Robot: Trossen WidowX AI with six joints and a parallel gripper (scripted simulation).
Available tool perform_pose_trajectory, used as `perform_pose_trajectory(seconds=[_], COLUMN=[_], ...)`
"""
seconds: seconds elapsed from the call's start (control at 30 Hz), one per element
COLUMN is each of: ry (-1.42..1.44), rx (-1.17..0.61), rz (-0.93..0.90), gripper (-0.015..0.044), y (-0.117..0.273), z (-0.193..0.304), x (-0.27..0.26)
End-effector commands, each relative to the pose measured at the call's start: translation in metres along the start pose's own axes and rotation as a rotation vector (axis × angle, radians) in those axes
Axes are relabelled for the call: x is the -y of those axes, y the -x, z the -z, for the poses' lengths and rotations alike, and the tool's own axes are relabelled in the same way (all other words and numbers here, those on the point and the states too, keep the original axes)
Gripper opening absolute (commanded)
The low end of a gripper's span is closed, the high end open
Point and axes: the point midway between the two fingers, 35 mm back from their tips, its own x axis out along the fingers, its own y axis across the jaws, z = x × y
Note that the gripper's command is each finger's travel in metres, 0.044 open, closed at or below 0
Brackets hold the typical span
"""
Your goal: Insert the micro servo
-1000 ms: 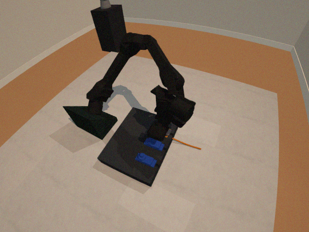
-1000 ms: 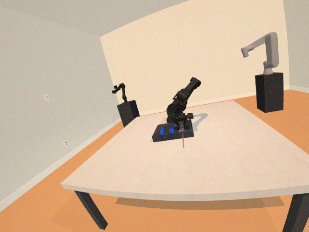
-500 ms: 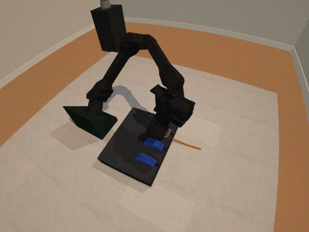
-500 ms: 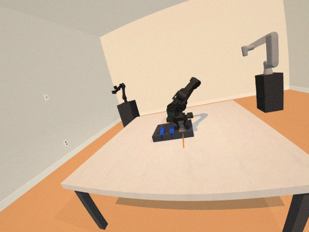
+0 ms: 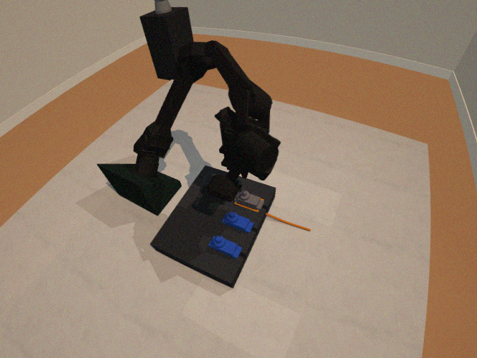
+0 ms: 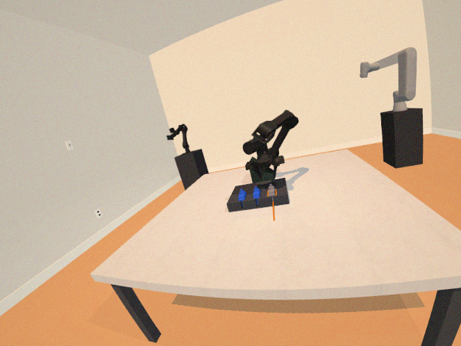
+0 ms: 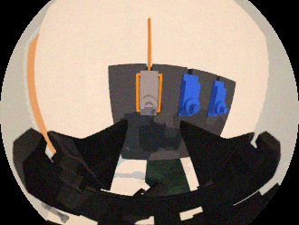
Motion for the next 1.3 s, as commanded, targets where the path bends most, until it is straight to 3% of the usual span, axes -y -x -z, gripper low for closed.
perform_pose_trajectory(seconds=[0.0,0.1,0.33,0.57,1.27], ry=[0.004,0.008,0.005,-0.049,-0.049], rx=[0.006,0.003,0.006,0.066,0.066], rz=[0.007,-0.002,0.001,0.038,0.038], gripper=[0.0424,0.044,0.044,0.044,0.044], y=[0.032,0.041,0.043,0.08,0.08], z=[0.05,0.072,0.071,0.066,0.066], x=[-0.001,-0.004,-0.004,-0.001,-0.001])
